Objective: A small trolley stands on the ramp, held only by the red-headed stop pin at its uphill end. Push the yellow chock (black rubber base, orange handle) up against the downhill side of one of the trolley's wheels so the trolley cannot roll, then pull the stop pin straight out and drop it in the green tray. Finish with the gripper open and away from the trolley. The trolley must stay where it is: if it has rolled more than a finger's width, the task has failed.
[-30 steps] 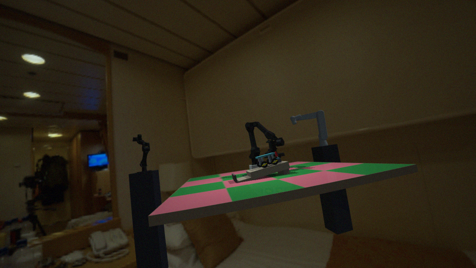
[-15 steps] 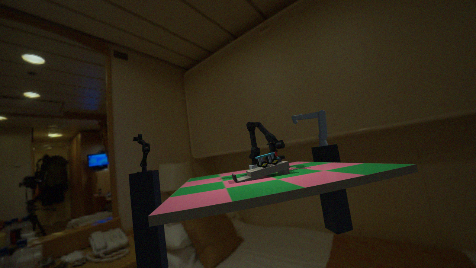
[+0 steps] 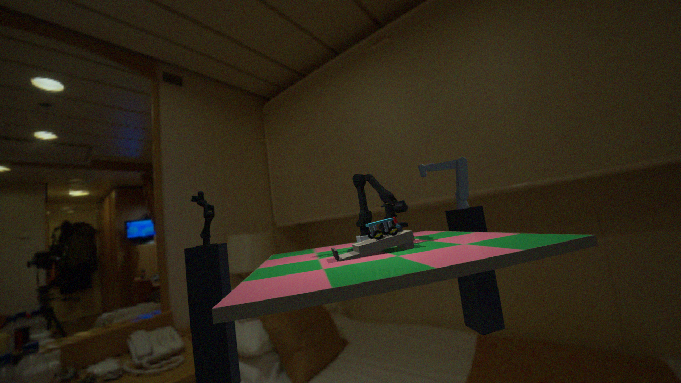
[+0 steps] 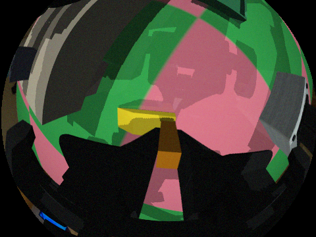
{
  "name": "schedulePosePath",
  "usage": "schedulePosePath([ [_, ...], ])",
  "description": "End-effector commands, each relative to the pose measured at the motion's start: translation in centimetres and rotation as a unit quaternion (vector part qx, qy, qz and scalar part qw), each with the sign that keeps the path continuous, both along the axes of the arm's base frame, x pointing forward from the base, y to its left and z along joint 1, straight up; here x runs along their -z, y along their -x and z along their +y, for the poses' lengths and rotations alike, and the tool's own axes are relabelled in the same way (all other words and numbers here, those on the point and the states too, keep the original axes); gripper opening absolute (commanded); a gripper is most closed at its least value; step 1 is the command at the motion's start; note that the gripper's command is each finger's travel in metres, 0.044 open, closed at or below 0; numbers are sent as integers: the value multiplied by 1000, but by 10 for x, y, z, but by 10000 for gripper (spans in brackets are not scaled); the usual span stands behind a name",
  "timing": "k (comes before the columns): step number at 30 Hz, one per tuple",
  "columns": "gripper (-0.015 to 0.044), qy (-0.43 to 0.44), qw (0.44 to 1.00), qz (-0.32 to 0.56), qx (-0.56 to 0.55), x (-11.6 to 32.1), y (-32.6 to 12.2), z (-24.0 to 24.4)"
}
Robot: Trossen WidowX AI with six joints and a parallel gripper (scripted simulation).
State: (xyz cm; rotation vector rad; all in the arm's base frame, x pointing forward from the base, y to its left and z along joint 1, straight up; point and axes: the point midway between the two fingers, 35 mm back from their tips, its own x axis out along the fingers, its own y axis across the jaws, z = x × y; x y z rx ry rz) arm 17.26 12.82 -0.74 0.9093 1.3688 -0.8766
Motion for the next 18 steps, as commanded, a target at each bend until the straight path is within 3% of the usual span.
schedulePosePath([
  [1, 0, 0, 1000, 1, 1, -6, 0, 0],
  [18, 0, -1, 1000, 2, 2, -64, 1, -2],
])
